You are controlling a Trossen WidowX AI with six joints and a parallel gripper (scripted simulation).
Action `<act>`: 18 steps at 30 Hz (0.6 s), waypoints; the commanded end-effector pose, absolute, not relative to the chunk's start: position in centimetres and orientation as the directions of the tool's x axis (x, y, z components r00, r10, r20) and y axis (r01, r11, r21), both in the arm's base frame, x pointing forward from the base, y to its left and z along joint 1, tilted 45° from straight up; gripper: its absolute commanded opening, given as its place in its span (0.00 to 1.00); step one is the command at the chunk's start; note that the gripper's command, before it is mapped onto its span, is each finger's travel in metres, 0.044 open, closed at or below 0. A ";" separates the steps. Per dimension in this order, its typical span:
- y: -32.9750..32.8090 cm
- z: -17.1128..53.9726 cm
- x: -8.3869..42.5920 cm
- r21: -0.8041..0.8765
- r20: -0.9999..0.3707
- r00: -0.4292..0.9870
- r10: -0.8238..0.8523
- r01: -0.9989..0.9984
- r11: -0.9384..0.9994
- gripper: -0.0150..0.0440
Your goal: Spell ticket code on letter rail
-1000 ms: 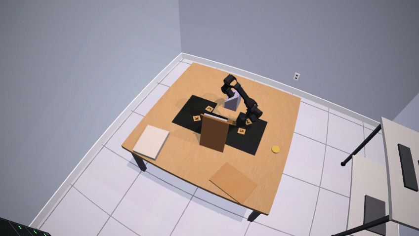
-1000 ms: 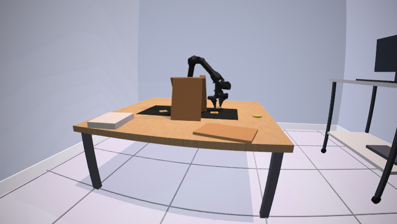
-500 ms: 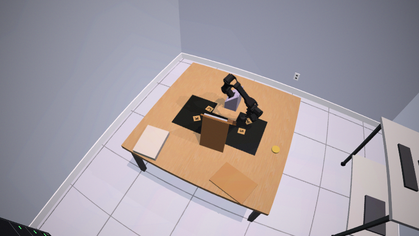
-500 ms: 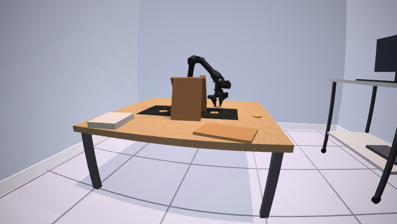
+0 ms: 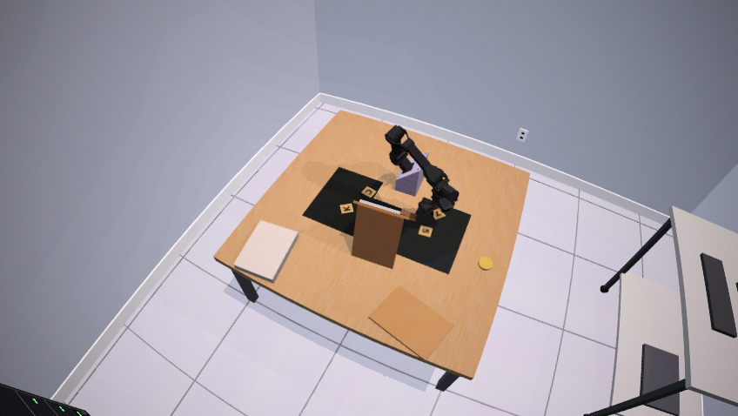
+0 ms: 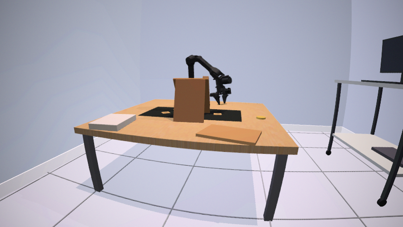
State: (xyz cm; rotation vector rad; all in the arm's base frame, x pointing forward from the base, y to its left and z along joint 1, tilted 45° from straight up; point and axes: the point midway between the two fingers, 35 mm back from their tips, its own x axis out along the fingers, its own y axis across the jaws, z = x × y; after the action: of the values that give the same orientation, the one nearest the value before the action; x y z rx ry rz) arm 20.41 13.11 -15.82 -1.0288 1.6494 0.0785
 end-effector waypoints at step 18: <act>16.3 -8.1 26.9 -0.386 -0.921 0.205 -0.333 -0.606 0.696 0.25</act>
State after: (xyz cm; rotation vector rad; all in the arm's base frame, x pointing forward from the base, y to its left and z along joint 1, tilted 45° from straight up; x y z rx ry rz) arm 26.02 15.98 -9.41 -0.8722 1.4390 0.2068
